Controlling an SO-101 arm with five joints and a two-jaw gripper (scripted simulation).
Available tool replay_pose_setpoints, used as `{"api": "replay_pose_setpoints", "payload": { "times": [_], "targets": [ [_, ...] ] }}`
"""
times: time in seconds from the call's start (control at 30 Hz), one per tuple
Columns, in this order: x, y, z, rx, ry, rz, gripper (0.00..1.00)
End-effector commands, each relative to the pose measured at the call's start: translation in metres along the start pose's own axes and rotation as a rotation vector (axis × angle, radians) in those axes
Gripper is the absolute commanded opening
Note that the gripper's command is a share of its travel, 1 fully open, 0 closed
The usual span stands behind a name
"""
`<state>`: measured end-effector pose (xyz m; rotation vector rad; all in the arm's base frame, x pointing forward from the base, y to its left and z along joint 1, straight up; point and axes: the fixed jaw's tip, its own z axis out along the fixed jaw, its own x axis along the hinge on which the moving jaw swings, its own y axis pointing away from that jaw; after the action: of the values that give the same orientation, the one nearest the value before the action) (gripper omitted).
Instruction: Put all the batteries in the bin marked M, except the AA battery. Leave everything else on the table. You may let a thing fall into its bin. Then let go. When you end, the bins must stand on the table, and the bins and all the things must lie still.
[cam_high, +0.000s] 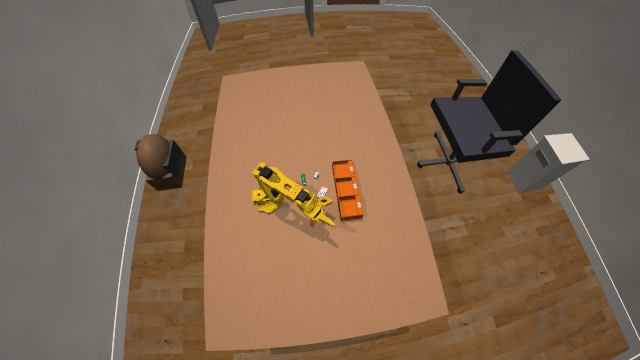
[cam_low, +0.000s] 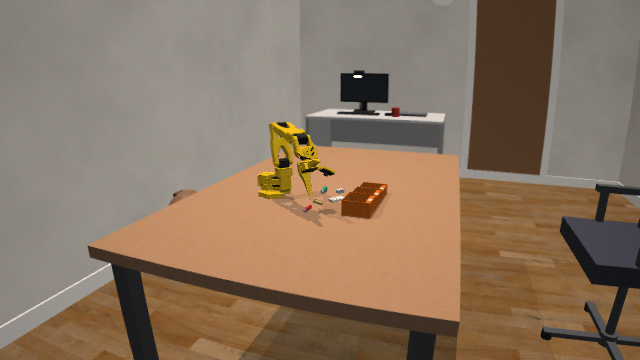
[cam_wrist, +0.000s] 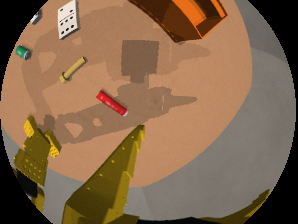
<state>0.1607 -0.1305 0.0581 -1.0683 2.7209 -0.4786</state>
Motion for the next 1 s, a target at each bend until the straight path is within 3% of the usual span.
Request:
{"api": "replay_pose_setpoints", "payload": {
  "times": [0.0, 0.1, 0.13, 0.6, 0.67, 0.7, 0.97],
  "targets": [
    [-0.005, -0.002, -0.010, 0.033, -0.014, -0.040, 1.00],
    [-0.005, 0.000, -0.011, 0.030, -0.015, -0.047, 1.00],
    [-0.003, 0.004, -0.004, -0.005, -0.006, -0.030, 1.00],
    [-0.008, 0.015, -0.014, -0.024, -0.018, -0.106, 1.00],
    [-0.008, 0.015, -0.014, -0.024, -0.018, -0.106, 1.00],
    [-0.006, 0.018, -0.008, -0.055, -0.010, -0.089, 1.00],
    [-0.008, 0.022, -0.013, -0.058, -0.016, -0.123, 1.00]
  ]
}}
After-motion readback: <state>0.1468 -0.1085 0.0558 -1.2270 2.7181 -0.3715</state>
